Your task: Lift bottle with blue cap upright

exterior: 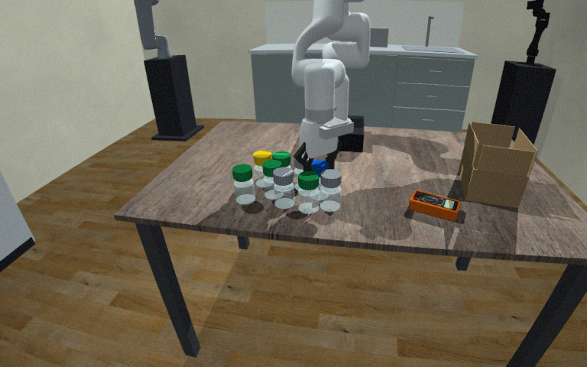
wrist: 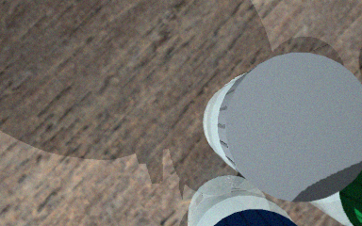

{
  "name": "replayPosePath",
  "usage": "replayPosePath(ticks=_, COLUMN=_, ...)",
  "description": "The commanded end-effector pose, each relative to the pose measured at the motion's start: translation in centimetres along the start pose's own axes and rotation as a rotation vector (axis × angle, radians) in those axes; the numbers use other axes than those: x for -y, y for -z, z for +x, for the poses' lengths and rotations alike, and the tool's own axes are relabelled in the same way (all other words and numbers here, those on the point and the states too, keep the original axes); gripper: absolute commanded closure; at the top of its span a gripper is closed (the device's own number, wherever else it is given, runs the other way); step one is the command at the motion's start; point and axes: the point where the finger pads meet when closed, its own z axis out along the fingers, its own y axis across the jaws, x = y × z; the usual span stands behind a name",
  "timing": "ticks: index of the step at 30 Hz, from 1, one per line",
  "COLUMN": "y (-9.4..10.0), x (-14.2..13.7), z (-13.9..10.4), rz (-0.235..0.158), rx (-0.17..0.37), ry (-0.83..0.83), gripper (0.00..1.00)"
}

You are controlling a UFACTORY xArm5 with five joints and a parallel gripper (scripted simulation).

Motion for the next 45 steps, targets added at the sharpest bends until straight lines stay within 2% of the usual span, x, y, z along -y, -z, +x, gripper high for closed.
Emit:
replayPosePath(ticks=1, y=0.59, x=-0.09, z=0.10, rz=-0.002, rx=-0.003, ry=0.000, gripper=0.21)
replayPosePath(ticks=11, y=0.90, x=-0.06, z=0.08, rz=-0.001, rx=-0.002, ry=0.000, gripper=0.21)
replayPosePath(ticks=12, y=0.82, x=-0.08, z=0.10, rz=-0.002, rx=-0.002, ry=0.000, gripper=1.00)
replayPosePath(ticks=45, y=0.86, x=-0.10, z=0.12, rz=-0.003, rx=-0.003, ry=0.000, gripper=1.00)
